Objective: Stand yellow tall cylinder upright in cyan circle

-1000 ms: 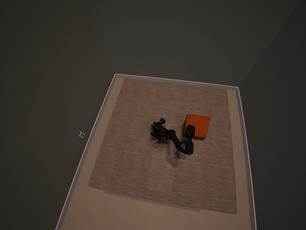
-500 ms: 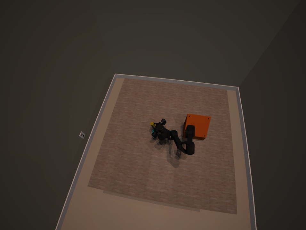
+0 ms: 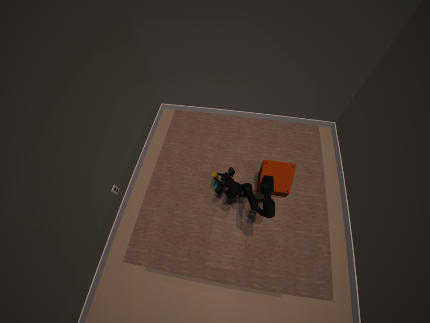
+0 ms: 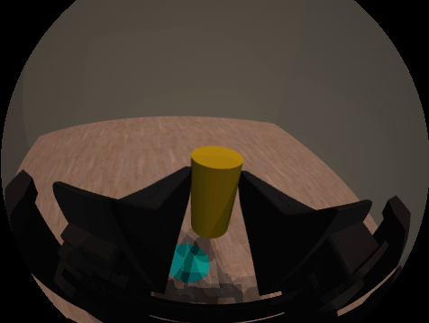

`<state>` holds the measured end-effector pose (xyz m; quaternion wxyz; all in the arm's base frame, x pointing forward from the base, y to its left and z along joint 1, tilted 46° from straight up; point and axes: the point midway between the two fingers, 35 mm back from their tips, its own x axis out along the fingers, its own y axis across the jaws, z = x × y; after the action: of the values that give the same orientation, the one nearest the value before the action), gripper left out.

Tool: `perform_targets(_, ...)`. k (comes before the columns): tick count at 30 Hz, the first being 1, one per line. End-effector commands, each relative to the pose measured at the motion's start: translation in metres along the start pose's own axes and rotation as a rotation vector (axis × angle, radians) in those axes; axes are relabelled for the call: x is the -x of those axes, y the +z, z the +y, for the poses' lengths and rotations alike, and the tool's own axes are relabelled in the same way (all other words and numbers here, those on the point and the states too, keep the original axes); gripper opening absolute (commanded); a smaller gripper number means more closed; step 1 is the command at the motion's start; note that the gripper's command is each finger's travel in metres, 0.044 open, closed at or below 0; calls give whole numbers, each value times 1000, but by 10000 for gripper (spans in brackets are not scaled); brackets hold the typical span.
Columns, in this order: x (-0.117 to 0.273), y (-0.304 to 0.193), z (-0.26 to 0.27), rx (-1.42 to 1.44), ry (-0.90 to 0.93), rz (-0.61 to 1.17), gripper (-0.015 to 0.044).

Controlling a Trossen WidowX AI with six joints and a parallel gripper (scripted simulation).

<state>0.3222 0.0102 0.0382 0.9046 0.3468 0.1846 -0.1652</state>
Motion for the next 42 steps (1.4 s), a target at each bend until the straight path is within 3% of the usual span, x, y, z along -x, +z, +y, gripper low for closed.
perform_targets(1,6,4,0,-28,11,-33,105)
perform_targets(18,24,13,1,-113,61,-123,105)
perform_targets(42,20,2,5,-116,60,-121,105)
